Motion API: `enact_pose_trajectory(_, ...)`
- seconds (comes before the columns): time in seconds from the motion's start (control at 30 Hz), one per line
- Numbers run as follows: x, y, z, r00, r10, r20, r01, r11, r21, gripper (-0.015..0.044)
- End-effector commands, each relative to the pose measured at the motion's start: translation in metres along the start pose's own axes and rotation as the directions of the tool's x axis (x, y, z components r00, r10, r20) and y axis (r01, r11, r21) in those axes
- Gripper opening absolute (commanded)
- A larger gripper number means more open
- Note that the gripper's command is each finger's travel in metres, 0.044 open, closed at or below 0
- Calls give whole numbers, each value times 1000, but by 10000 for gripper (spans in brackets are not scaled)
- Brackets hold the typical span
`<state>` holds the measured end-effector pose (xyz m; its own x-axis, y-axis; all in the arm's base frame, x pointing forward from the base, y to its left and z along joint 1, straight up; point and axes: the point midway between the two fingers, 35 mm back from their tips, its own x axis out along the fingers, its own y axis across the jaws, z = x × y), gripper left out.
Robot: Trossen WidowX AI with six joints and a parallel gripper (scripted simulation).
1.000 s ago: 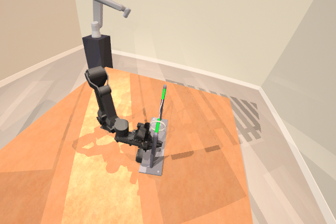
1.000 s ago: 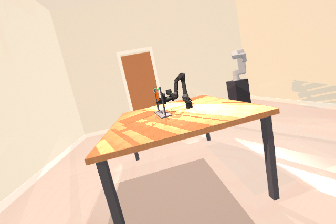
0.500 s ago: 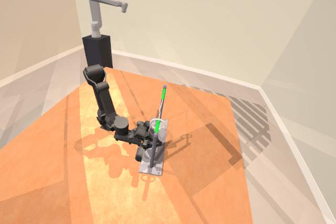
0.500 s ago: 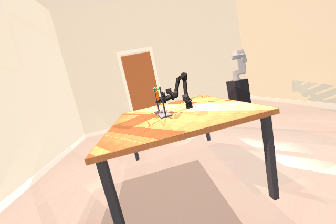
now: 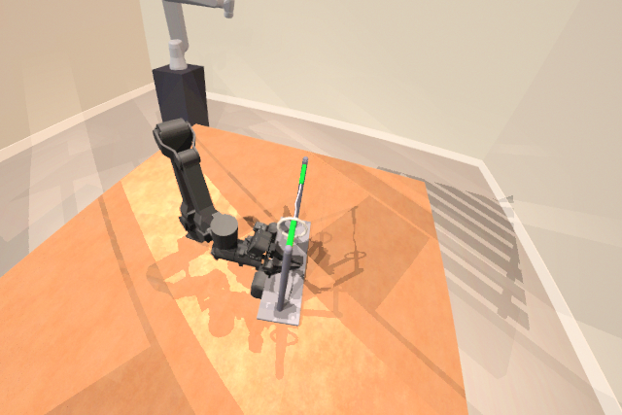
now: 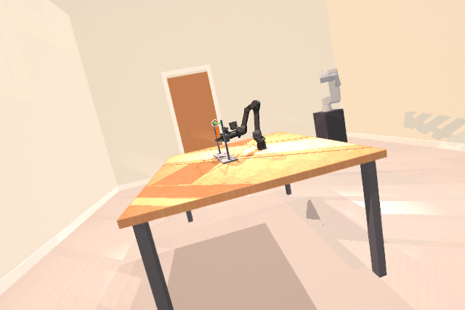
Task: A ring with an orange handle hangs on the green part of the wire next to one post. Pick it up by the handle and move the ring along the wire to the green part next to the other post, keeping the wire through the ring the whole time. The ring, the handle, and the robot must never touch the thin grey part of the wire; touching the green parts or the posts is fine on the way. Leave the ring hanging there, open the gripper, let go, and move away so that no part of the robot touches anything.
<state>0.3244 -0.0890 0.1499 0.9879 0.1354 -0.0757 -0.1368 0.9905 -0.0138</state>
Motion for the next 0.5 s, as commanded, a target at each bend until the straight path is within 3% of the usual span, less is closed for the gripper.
enact_pose_trajectory(0.0,0,-1,1,1000,-3,1,3,1000,-1,-150)
enact_pose_trajectory(0.47,0,2,1,1000,-4,1,4,1000,0,-150)
